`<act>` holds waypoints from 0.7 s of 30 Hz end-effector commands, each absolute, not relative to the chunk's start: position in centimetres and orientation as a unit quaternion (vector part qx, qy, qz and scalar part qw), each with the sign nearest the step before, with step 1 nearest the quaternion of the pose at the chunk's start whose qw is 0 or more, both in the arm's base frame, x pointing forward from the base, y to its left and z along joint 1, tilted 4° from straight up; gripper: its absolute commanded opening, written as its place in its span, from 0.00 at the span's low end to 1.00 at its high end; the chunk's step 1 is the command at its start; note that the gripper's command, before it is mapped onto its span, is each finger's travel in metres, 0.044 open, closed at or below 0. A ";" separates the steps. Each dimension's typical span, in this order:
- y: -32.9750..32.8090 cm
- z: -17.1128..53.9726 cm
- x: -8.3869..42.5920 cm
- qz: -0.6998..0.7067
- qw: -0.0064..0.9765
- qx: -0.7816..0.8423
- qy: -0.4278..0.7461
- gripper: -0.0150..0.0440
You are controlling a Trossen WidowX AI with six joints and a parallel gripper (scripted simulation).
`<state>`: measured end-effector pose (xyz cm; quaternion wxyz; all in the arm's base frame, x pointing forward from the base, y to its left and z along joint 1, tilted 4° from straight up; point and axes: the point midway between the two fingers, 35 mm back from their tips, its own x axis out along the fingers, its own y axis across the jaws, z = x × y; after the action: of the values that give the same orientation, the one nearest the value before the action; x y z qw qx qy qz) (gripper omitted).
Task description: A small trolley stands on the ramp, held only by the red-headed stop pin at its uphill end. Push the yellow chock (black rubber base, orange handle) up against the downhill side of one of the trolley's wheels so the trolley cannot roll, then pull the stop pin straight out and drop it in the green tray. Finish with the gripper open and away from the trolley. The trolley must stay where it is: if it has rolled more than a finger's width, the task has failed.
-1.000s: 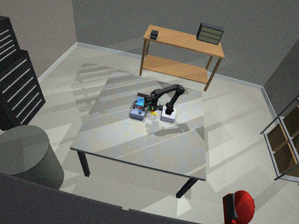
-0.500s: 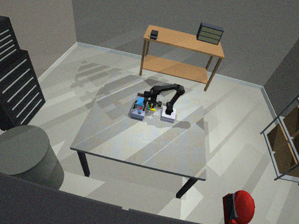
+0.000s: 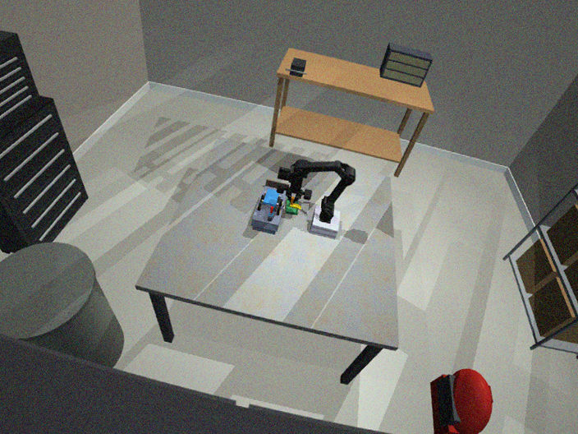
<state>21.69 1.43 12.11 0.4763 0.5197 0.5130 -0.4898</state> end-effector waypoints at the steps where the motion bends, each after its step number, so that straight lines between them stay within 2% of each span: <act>1: 0.1 11.9 22.0 -0.491 0.478 0.518 0.512 0.25; 21: -7.4 10.8 23.4 -0.493 0.480 0.517 0.510 0.25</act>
<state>23.16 -6.28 10.99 0.4781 0.5184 0.5112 -0.4912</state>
